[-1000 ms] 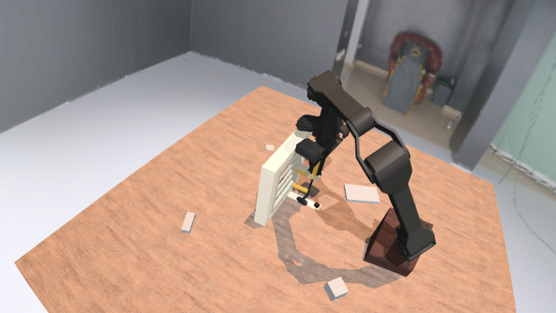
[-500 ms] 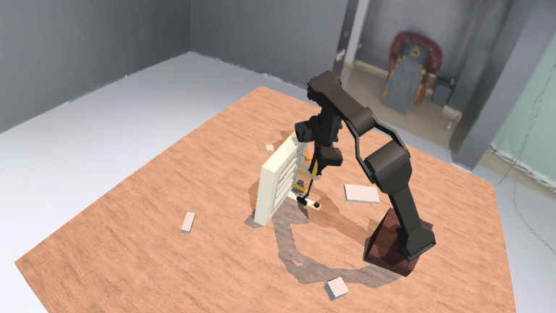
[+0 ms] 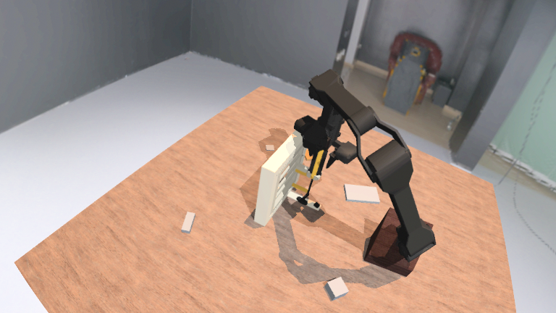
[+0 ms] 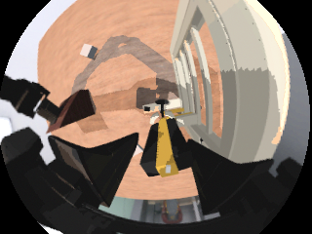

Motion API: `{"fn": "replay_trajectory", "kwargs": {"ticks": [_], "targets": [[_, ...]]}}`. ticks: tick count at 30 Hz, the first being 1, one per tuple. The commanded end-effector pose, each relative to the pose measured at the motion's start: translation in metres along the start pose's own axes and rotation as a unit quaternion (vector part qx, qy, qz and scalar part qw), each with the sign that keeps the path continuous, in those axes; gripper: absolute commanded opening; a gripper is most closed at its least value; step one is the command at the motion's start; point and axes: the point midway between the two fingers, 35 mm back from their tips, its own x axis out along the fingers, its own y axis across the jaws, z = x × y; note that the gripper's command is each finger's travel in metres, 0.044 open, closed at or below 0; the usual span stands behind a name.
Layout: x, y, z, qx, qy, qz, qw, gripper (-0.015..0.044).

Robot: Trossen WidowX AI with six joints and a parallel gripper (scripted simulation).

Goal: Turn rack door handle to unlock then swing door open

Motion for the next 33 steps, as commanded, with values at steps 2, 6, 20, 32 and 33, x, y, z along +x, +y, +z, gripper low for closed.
{"fn": "replay_trajectory", "kwargs": {"ticks": [2, 6, 20, 32, 33], "targets": [[0.0026, -0.0014, 0.0035, -0.136, -0.002, 0.001, 0.991, 0.0293], [0.0026, -0.0014, 0.0035, -0.229, -0.002, 0.0, 0.973, 0.0293], [0.0026, -0.0014, 0.0035, -0.245, -0.002, 0.0, 0.97, 0.0266], [0.0026, -0.0014, 0.0035, -0.245, -0.002, 0.0, 0.97, 0.0186], [0.0026, -0.0014, 0.0035, -0.245, -0.002, 0.0, 0.97, 0.018]]}}
